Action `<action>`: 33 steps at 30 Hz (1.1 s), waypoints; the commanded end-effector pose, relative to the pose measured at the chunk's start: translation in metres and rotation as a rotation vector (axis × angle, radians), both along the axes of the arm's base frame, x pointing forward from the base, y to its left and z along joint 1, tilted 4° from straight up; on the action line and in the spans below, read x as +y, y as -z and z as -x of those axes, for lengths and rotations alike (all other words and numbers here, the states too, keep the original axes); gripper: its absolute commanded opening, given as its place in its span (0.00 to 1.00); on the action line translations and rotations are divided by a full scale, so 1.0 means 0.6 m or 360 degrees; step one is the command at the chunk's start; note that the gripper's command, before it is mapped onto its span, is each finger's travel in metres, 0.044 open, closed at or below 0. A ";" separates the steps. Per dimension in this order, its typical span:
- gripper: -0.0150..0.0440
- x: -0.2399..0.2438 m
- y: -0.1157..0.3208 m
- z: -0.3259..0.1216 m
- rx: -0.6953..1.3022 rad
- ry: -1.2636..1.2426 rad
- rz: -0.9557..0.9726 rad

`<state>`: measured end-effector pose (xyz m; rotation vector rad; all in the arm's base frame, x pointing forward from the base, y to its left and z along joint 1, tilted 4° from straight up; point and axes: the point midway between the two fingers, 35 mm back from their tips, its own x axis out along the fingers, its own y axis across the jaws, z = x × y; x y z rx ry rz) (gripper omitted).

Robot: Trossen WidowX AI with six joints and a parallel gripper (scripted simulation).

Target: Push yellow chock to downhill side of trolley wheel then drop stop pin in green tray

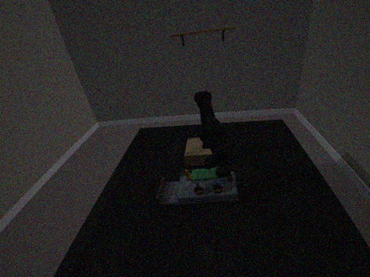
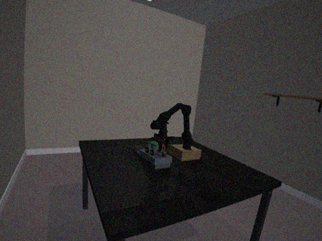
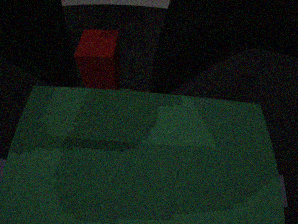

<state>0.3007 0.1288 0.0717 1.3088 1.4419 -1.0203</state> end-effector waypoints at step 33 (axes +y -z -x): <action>0.25 0.000 -0.005 0.008 0.0017 0.0001 -0.0005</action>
